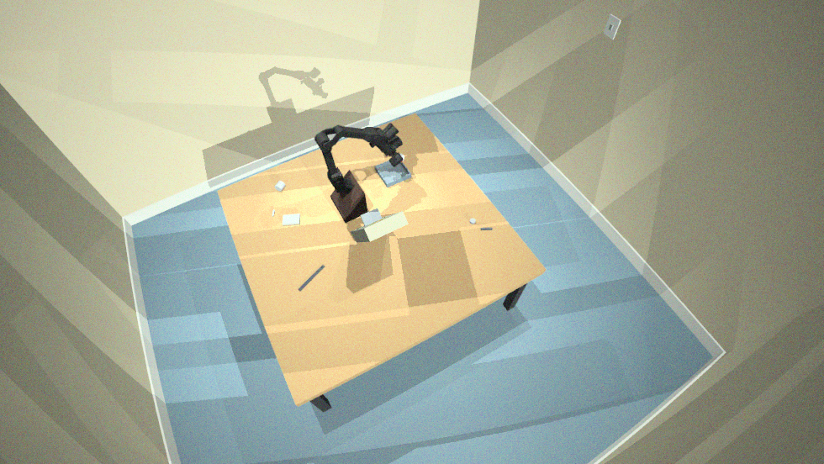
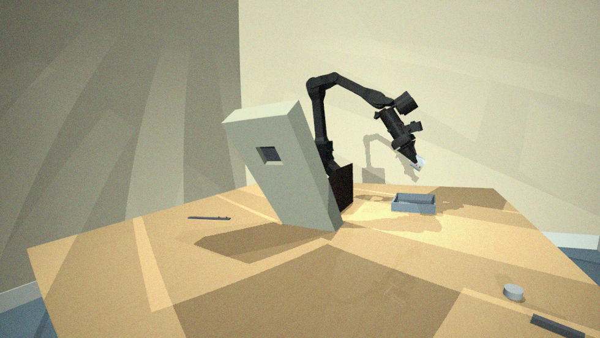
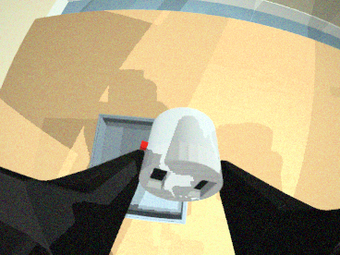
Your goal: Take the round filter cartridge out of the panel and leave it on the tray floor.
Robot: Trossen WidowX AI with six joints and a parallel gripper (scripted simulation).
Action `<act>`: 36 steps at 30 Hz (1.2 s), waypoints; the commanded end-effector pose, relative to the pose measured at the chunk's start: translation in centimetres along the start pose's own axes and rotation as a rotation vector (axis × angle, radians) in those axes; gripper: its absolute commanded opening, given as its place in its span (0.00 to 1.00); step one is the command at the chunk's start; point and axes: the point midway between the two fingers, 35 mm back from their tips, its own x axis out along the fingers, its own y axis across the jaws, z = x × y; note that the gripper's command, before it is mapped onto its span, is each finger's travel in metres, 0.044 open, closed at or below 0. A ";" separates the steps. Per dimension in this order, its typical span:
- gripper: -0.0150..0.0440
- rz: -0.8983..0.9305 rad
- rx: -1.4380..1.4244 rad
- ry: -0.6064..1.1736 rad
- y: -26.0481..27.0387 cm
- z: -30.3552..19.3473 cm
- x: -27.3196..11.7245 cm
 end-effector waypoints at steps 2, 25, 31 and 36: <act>0.25 0.068 -0.116 0.008 3.0 -2.2 2.3; 0.25 0.112 -0.189 0.015 4.8 -6.8 8.9; 0.25 0.112 -0.189 0.016 4.7 -7.8 10.1; 0.43 0.106 -0.193 0.023 4.6 -7.5 9.8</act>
